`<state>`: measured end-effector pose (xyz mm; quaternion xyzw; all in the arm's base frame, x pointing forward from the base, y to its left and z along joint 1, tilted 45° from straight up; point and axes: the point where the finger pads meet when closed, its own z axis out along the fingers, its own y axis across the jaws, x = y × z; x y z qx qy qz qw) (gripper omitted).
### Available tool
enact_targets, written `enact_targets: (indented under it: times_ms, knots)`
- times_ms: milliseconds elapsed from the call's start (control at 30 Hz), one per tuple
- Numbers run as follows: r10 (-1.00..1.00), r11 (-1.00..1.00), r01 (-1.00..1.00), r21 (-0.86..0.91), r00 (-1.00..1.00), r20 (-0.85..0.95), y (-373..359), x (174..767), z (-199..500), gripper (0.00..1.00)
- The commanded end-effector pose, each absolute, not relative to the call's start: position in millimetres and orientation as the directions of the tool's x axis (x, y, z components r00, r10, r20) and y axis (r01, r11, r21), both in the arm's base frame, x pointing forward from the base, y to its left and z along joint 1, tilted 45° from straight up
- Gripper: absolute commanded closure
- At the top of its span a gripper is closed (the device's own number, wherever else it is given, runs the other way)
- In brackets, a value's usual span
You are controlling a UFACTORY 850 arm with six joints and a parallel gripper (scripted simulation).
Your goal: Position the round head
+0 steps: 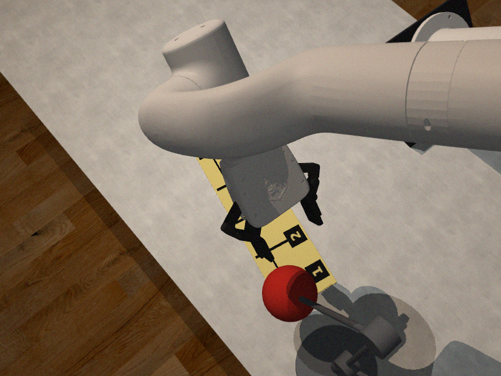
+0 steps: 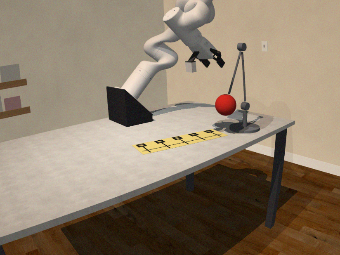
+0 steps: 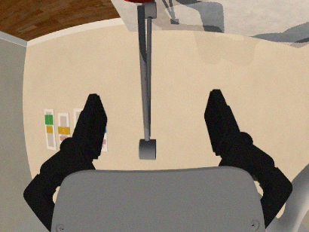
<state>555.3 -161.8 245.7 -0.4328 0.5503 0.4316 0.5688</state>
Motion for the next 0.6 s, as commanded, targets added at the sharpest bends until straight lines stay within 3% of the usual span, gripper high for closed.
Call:
enact_targets:
  times_ms: [0, 567]
  knots:
    - [0.045, 0.215, -0.976, -0.020, 0.031, -0.999, -152, 566, 248, 0.00]
    - [0.060, 0.197, -0.980, -0.021, 0.034, -0.998, -154, 580, 241, 0.00]
